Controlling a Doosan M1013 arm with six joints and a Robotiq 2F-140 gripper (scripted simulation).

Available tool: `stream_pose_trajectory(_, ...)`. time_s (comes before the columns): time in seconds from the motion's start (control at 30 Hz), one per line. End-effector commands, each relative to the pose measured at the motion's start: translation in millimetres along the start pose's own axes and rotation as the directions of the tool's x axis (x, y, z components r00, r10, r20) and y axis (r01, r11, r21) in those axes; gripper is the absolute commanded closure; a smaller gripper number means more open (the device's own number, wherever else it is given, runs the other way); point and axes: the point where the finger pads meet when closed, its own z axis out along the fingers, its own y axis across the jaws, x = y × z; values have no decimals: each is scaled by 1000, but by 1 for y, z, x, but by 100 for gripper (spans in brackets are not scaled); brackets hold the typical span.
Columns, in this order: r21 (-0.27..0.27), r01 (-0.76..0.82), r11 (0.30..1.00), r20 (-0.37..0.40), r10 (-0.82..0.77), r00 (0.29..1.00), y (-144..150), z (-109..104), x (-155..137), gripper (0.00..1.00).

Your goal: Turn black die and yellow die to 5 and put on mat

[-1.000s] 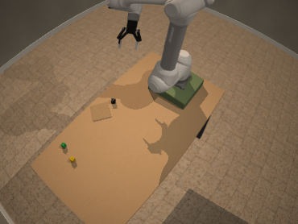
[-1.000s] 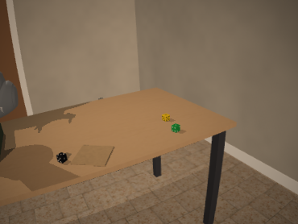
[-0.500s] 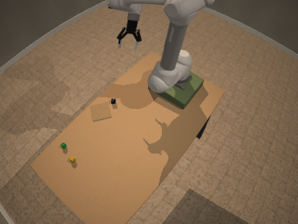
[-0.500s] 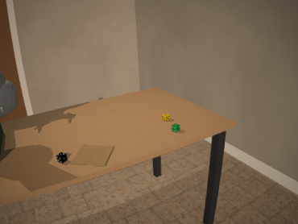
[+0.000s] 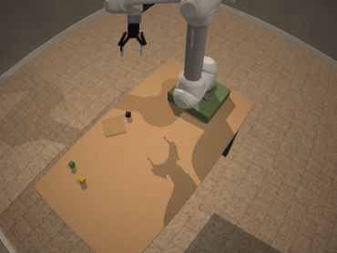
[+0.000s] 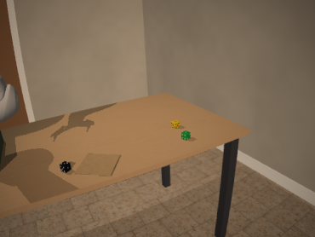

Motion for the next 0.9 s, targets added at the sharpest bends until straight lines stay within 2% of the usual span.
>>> stream_pose_trajectory(0.0, -68, 5, 998, -5, -6, 1000, -30, 6, 20, 0)
stream_pose_trajectory(0.03, -99, 12, 995, -11, -13, 1000, -51, 12, 29, 0)
stream_pose_trajectory(0.07, -99, 12, 995, -11, -13, 1000, -51, 12, 29, 0)
stream_pose_trajectory(0.1, -131, 19, 991, -19, -21, 1000, -75, 20, 37, 0)
stream_pose_trajectory(0.13, -131, 19, 991, -19, -21, 1000, -75, 20, 37, 0)
stream_pose_trajectory(0.17, -163, 26, 986, -28, -31, 999, -101, 30, 45, 0)
stream_pose_trajectory(0.23, -163, 26, 986, -28, -31, 999, -101, 30, 45, 0)
stream_pose_trajectory(0.27, -195, 34, 980, -40, -43, 998, -129, 42, 52, 0)
stream_pose_trajectory(0.3, -195, 34, 980, -40, -43, 998, -129, 42, 52, 0)
stream_pose_trajectory(0.33, -226, 42, 973, -53, -56, 997, -154, 55, 56, 0)
stream_pose_trajectory(0.4, -226, 42, 973, -53, -56, 997, -159, 58, 57, 0)
stream_pose_trajectory(0.43, -255, 51, 965, -67, -70, 995, -187, 74, 59, 0)
stream_pose_trajectory(0.57, -255, 51, 965, -67, -70, 995, -190, 75, 60, 0)
stream_pose_trajectory(0.6, -283, 60, 957, -83, -86, 993, -222, 96, 61, 0)
stream_pose_trajectory(0.63, -283, 60, 957, -83, -86, 993, -222, 96, 61, 0)
stream_pose_trajectory(0.67, -309, 69, 949, -99, -104, 990, -246, 113, 59, 0)
stream_pose_trajectory(0.73, -309, 69, 949, -99, -104, 990, -255, 118, 59, 0)
stream_pose_trajectory(0.77, -332, 78, 940, -116, -122, 986, -277, 136, 55, 0)
stream_pose_trajectory(0.83, -332, 78, 940, -116, -122, 986, -287, 143, 55, 0)
stream_pose_trajectory(0.87, -353, 87, 932, -133, -142, 981, -307, 161, 49, 0)
